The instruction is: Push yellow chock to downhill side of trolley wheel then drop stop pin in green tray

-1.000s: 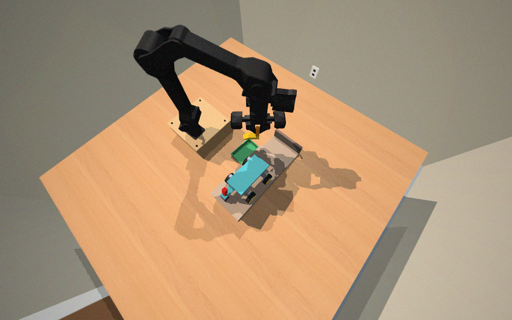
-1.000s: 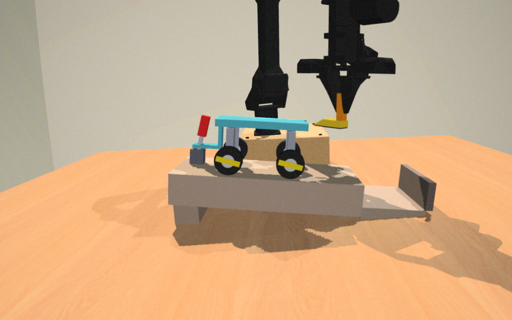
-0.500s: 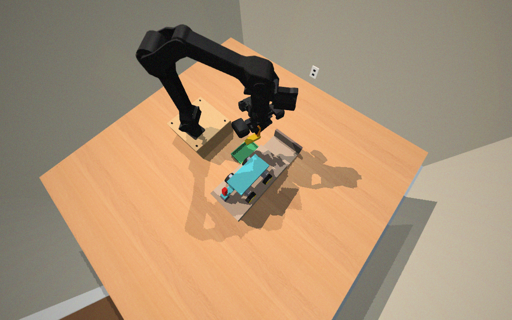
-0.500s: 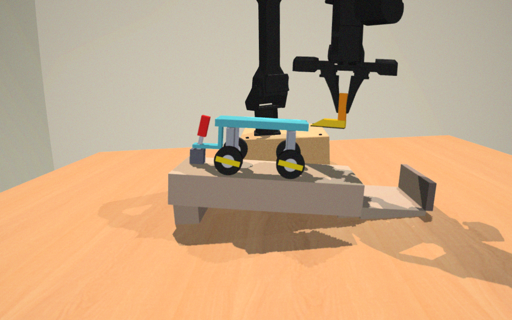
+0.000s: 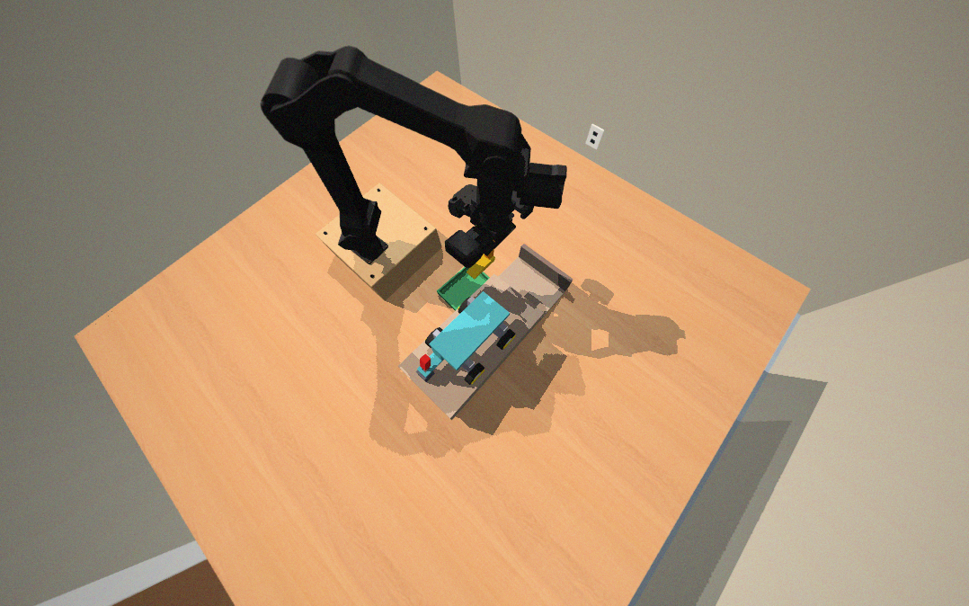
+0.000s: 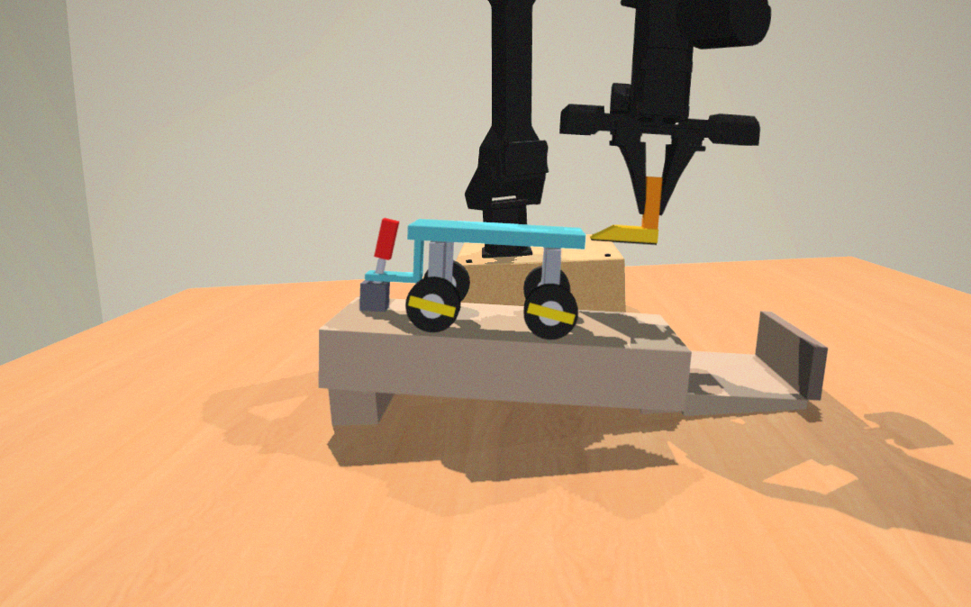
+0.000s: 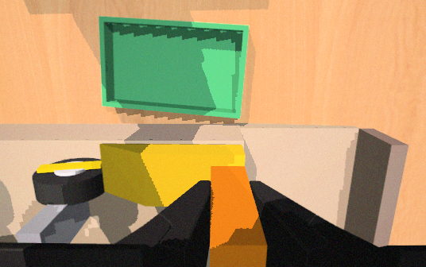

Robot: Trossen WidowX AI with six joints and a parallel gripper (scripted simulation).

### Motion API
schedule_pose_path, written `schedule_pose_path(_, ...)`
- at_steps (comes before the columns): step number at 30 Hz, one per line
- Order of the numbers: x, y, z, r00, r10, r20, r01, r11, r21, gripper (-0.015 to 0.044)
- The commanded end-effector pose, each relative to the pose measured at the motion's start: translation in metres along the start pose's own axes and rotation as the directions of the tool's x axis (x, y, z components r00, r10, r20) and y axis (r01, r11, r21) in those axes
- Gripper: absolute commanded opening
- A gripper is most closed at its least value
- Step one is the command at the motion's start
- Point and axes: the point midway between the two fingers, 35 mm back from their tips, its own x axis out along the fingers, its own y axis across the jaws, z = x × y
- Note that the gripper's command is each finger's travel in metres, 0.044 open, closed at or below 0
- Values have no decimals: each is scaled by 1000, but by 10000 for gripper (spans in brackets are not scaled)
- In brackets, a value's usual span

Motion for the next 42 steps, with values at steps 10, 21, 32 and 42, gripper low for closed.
schedule_pose_path(10,3,-2,-28,1000,-1,-10,1,1000,-6,0)
schedule_pose_path(21,25,-3,-28,1000,-1,-10,1,1000,-6,0)
schedule_pose_path(32,51,-3,-30,1000,-1,-10,0,1000,-6,0)
schedule_pose_path(42,67,-2,-29,1000,0,-10,0,1000,-6,0)
